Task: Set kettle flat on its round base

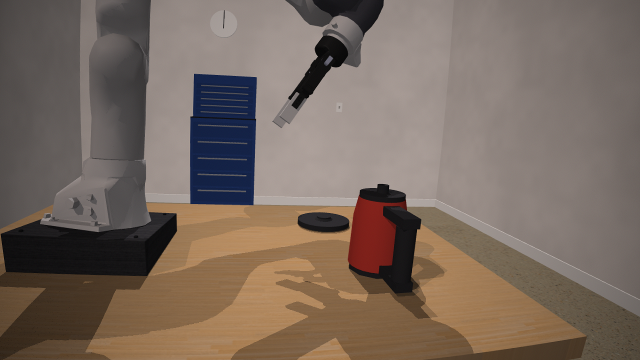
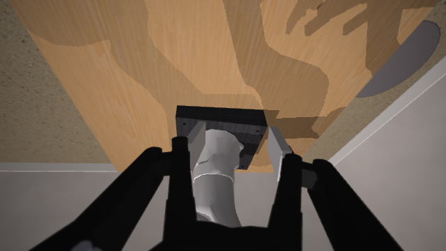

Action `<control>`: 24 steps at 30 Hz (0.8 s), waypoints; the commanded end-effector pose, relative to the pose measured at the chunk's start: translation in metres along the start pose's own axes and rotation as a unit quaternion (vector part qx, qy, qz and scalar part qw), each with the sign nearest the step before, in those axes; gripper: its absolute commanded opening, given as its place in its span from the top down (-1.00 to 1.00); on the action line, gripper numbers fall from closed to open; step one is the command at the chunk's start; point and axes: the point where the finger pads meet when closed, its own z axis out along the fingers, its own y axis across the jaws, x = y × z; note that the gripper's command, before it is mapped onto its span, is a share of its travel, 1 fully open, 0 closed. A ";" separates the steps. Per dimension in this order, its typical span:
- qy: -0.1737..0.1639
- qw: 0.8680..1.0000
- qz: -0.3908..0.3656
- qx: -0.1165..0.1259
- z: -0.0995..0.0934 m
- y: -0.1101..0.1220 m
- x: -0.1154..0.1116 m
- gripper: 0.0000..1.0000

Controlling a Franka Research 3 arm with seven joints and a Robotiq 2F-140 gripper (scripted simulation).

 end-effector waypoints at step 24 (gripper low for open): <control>0.124 0.812 0.526 0.219 -0.045 0.217 0.162 0.06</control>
